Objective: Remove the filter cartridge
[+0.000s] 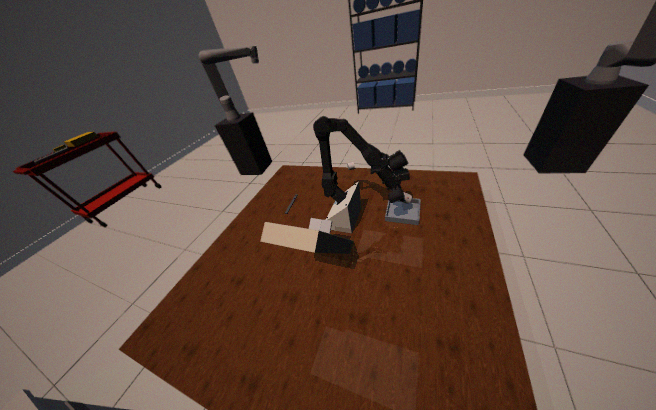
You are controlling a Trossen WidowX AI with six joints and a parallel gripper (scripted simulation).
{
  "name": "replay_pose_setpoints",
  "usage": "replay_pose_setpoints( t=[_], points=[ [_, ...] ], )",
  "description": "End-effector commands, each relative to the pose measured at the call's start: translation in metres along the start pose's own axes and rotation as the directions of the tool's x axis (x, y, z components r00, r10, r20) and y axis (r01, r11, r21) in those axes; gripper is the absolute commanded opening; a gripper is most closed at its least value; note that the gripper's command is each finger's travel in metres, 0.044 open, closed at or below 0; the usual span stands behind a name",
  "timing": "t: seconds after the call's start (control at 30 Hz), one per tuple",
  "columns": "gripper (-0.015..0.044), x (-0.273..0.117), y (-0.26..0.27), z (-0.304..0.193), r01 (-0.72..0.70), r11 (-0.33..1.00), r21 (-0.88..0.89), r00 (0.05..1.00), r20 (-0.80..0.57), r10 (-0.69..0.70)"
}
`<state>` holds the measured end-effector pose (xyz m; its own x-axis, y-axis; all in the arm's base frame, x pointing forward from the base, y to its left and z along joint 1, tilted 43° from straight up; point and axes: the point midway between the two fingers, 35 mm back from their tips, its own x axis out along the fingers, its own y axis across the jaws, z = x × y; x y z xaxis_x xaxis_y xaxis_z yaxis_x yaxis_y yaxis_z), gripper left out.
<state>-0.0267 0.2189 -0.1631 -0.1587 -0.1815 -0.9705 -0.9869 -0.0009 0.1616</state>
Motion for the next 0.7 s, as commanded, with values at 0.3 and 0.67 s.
replay_pose_setpoints(
  t=[0.3,0.67],
  points=[
    [0.0000,0.043,0.001,-0.030,-0.006,1.000,0.003,1.000,-0.004,0.006],
    [0.0263,0.040,0.000,-0.030,-0.001,1.000,0.001,1.000,-0.017,0.001]
  ],
)
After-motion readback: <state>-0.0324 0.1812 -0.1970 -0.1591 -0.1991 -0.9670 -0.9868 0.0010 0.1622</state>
